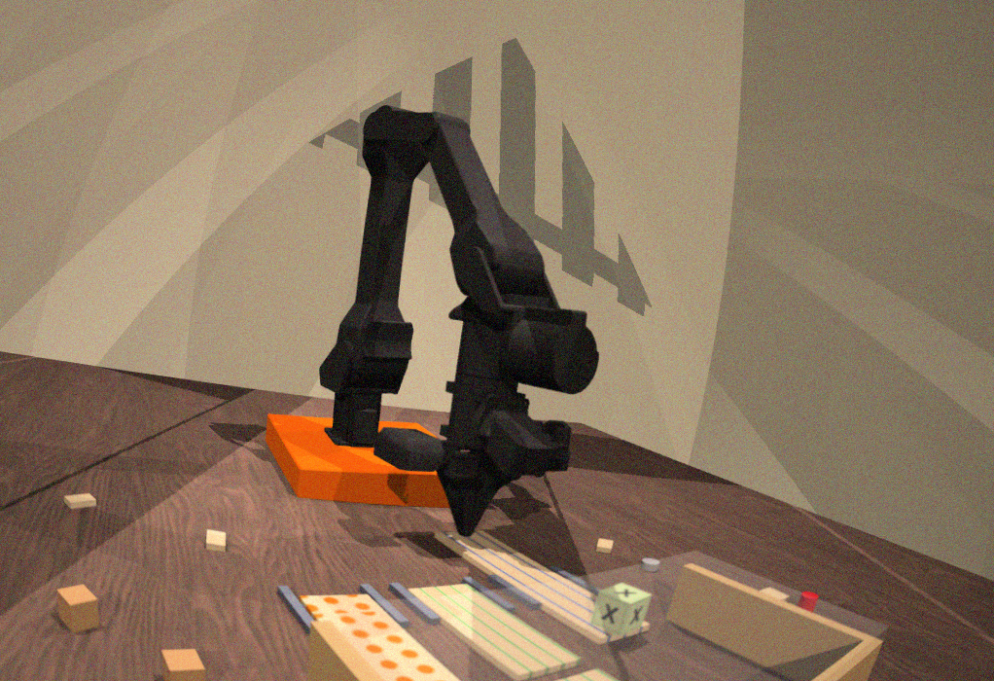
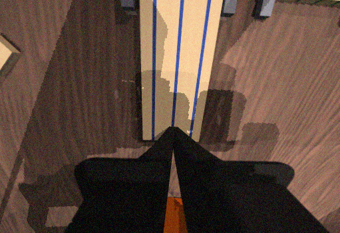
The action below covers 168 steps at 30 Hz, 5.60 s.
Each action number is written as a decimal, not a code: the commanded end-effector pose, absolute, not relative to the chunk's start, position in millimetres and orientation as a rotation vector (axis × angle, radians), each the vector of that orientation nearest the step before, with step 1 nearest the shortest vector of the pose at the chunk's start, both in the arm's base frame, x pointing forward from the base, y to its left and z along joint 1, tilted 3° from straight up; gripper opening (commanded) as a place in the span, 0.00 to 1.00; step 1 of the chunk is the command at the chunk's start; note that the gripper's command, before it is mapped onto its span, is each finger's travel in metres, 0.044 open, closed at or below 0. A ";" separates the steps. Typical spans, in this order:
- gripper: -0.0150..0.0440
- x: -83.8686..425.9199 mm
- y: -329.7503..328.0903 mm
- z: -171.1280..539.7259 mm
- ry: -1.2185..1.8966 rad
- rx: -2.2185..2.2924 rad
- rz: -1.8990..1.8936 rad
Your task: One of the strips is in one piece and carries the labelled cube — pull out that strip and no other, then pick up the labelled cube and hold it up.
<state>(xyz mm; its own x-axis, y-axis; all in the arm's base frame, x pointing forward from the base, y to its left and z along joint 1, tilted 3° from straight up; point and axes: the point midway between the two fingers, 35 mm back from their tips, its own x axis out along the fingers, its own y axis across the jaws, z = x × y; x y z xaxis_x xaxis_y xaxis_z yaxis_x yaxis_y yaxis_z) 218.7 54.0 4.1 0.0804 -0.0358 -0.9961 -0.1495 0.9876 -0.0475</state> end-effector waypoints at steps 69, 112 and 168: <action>0.25 161.1 43.4 -4.6 1.537 -0.154 0.079; 1.00 263.1 62.4 53.5 1.522 -0.283 0.204; 0.68 387.9 82.1 44.2 1.513 -0.283 0.204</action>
